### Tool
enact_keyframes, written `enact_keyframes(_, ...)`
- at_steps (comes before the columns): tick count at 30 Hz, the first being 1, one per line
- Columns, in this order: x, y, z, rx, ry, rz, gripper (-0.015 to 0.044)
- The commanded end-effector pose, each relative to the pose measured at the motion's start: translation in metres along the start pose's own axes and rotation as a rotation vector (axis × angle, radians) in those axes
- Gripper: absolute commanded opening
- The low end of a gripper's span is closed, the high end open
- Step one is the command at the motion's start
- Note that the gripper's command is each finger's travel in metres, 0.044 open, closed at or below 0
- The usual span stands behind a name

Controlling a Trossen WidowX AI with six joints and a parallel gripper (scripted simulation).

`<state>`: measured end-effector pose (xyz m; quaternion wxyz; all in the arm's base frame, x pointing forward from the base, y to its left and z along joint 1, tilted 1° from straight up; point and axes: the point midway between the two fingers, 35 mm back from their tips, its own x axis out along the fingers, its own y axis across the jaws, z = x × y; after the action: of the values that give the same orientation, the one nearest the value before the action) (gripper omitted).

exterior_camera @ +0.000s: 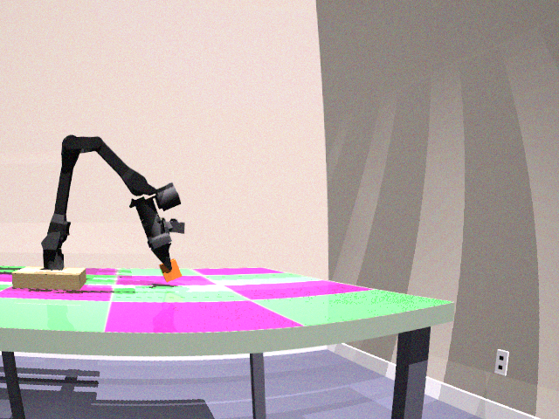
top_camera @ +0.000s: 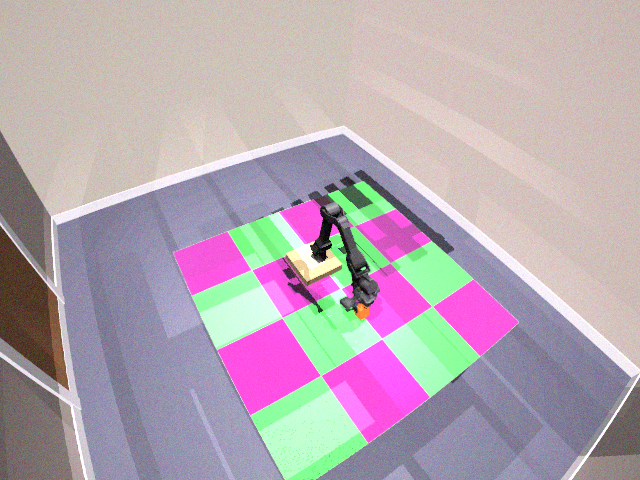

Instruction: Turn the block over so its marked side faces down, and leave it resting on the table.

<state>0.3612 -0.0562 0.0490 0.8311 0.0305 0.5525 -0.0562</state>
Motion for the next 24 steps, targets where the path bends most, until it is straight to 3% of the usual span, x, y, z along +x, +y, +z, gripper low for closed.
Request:
enact_keyframes(1, -0.003, 0.0, 0.0, -0.002, -0.068, 0.003, 0.0)
enact_keyframes(12, -0.005, 0.0, -0.003, -0.003, -0.154, 0.003, 0.0)
enact_keyframes(24, 0.021, 0.001, 0.0, 0.005, -0.327, 0.003, 0.0)
